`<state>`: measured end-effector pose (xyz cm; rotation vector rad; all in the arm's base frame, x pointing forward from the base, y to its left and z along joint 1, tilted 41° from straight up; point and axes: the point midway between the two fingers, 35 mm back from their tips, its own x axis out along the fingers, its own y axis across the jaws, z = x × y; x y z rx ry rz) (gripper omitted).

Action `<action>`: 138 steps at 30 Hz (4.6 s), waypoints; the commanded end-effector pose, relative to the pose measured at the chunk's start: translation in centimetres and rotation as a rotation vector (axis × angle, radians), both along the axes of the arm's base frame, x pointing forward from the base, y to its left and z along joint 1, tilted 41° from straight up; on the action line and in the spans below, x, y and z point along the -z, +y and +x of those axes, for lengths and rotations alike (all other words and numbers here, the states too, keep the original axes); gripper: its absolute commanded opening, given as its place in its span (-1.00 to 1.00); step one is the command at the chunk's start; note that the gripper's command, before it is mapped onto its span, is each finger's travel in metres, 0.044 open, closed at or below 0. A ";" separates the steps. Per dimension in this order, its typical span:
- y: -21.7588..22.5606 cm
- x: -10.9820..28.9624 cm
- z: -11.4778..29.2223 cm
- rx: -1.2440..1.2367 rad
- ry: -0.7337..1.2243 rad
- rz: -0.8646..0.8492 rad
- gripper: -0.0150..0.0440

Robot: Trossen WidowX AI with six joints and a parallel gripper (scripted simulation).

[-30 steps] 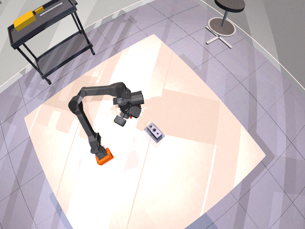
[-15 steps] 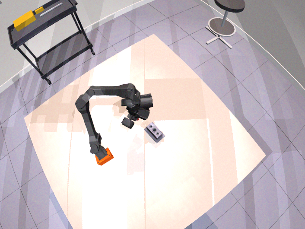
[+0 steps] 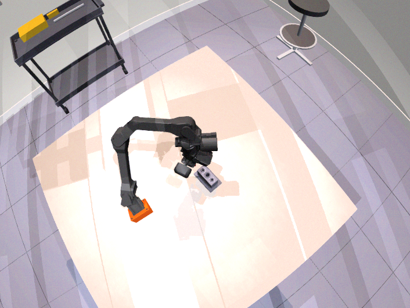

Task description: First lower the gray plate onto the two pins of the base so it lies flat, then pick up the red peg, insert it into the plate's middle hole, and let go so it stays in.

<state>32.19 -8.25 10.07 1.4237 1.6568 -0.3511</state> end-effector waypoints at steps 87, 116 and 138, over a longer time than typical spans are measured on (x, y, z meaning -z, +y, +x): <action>-3.7 5.8 2.4 -0.022 -0.012 -0.005 -0.49; -3.6 5.8 2.3 -0.026 -0.014 -0.006 -0.22; -3.9 5.4 2.1 -0.017 -0.008 0.000 0.02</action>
